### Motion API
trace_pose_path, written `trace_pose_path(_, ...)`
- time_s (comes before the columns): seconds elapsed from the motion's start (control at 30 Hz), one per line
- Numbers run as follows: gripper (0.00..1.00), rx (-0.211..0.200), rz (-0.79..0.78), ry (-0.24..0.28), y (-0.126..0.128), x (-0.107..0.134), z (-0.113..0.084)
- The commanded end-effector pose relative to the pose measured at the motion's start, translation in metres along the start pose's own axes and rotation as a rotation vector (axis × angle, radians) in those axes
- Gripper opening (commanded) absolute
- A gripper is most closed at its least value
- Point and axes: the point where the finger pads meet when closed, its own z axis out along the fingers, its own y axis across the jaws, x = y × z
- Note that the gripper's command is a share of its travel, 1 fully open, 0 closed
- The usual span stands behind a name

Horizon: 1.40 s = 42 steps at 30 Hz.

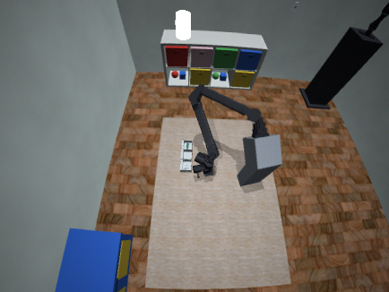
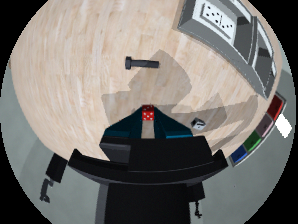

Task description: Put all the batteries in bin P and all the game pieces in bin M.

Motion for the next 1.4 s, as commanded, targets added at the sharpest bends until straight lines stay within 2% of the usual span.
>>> trace_pose_path(0.0,0.10,-0.016,-0.030,0.011,0.006,0.020,-0.009)
trace_pose_path(0.77,0.10,-0.016,-0.028,0.012,0.006,0.022,-0.009)
trace_pose_path(0.8,0.10,-0.010,-0.023,-0.011,0.004,0.010,-0.020)
trace_pose_path(1.17,0.10,-0.009,-0.026,-0.009,0.004,0.010,-0.055)
trace_pose_path(1.23,0.10,-0.009,-0.026,-0.009,0.004,0.010,-0.055)
trace_pose_path(1.37,0.10,-0.008,-0.025,-0.010,0.003,0.010,-0.068)
